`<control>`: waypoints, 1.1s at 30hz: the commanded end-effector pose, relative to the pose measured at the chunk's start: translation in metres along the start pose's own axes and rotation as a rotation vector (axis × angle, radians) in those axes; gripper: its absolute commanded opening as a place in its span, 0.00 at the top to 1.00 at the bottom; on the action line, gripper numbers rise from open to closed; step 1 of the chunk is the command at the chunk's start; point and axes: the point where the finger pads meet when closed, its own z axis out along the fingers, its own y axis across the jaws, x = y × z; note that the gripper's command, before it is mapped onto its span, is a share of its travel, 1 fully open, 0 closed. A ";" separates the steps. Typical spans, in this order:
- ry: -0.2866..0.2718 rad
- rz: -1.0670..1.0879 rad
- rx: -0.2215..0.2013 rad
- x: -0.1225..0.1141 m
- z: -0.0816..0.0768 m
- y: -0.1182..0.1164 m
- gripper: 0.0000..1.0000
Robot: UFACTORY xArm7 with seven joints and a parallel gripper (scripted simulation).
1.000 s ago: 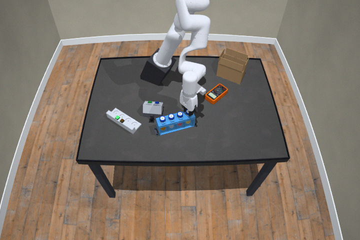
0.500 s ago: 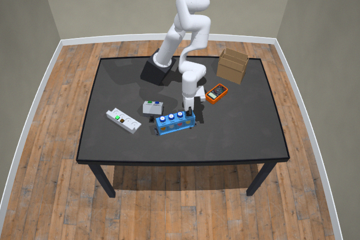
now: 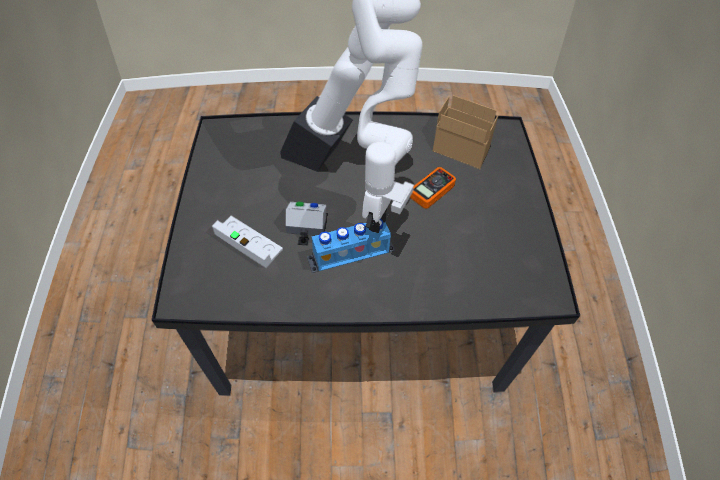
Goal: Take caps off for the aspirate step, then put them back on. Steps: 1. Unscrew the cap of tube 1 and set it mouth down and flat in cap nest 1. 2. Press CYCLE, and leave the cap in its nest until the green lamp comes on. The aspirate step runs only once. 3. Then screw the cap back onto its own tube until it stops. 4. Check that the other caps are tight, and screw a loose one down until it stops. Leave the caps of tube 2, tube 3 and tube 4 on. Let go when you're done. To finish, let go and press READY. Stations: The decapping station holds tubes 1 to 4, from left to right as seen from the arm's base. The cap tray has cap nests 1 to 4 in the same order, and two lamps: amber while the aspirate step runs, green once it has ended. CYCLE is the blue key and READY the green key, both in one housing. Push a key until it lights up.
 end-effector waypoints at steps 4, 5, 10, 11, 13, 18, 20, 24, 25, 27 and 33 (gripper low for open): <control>-0.012 0.005 -0.002 0.001 -0.001 0.001 0.54; -0.012 0.005 -0.002 0.001 -0.001 0.001 0.54; -0.012 0.005 -0.002 0.001 -0.001 0.001 0.54; -0.012 0.005 -0.002 0.001 -0.001 0.001 0.54; -0.012 -0.078 -0.002 0.001 -0.002 0.001 0.54; -0.012 -0.328 0.000 0.001 -0.002 0.001 0.54; -0.013 -0.474 0.001 0.001 -0.002 0.001 0.54; -0.015 -0.739 0.002 0.001 -0.001 0.001 0.54; -0.015 -0.804 0.003 0.001 -0.002 0.001 0.54; -0.016 -0.932 0.003 0.001 -0.001 0.001 0.54; -0.012 -1.226 0.006 0.001 -0.001 0.001 0.54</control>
